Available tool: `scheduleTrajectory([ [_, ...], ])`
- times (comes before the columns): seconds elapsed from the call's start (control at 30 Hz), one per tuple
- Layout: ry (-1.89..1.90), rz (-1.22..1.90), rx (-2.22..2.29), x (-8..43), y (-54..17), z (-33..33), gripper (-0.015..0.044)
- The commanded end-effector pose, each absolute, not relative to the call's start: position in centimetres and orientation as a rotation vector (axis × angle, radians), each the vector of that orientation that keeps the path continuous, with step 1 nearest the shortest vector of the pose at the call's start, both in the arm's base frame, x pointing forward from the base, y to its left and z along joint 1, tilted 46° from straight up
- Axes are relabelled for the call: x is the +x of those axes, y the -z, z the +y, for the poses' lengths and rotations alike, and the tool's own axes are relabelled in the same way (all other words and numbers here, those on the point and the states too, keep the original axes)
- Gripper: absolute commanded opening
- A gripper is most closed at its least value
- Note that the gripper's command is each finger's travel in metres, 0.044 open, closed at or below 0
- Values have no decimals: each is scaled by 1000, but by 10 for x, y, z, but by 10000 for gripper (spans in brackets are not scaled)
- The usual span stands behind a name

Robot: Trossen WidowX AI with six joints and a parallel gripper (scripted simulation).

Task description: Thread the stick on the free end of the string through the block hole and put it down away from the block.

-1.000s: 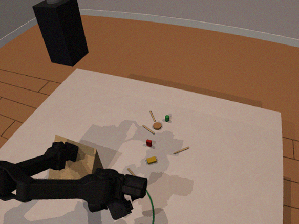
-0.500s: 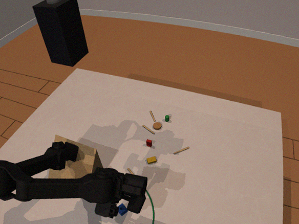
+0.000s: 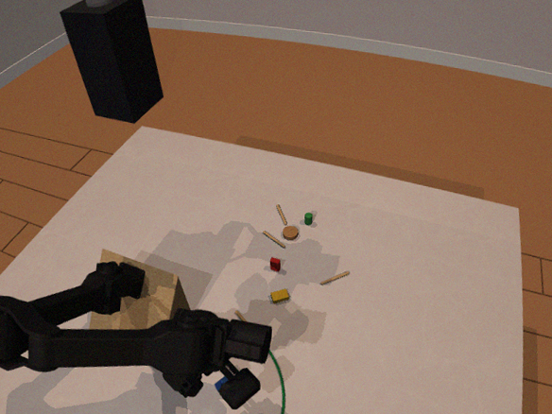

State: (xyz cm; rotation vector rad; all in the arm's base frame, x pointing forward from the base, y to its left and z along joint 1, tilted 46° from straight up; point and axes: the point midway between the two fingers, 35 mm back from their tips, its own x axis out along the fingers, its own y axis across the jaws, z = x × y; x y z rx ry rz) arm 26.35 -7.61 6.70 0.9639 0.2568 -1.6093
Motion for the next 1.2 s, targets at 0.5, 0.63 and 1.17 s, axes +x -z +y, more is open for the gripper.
scheduleTrajectory([
  [0.5,1616,239,983,263,-68,-76,236],
  [0.63,1616,239,983,263,-67,-76,236],
  [1.17,1616,241,984,266,-51,-92,236],
])
